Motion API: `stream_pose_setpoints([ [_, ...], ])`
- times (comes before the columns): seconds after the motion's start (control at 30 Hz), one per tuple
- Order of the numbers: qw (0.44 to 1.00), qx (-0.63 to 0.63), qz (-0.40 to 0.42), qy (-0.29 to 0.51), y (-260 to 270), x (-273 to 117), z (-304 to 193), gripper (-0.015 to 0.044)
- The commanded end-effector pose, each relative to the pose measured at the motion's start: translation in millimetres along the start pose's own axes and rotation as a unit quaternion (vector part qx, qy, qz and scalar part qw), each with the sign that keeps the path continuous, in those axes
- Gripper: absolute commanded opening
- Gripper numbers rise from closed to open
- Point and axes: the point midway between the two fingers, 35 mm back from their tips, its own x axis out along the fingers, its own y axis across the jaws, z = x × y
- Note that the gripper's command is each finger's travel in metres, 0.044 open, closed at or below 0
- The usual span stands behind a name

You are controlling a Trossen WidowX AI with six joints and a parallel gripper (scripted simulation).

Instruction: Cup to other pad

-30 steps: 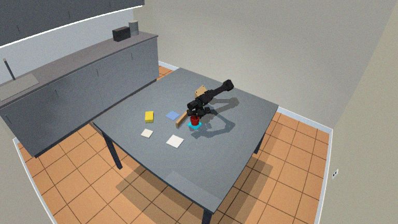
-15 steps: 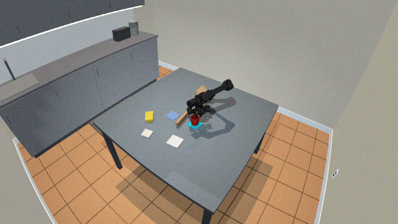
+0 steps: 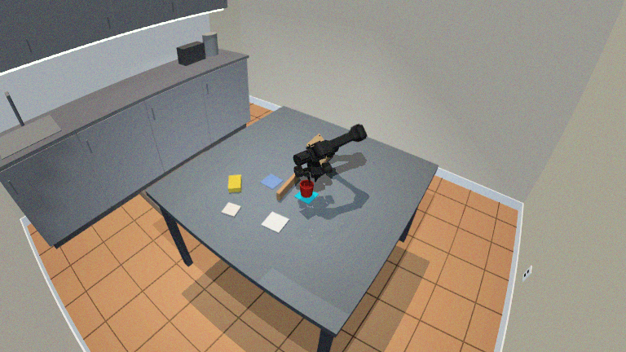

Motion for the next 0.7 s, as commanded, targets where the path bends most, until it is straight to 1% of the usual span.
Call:
stream_pose_setpoints([
  [0.0, 1.000, -0.001, -0.001, 0.001, -0.8, -4.6, -0.1, 0.0128],
  [0.1, 1.000, -0.001, 0.000, 0.001, 0.2, -8.1, 0.1, 0.0128],
  [0.37, 1.000, 0.000, 0.001, 0.000, 0.6, -4.8, 0.1, 0.0338],
  [0.5, 1.000, 0.002, -0.001, -0.001, 0.1, -11.0, 0.4, 0.0440],
  [0.67, 1.000, 0.009, -0.007, -0.003, -0.4, -29.5, 0.8, 0.0440],
])
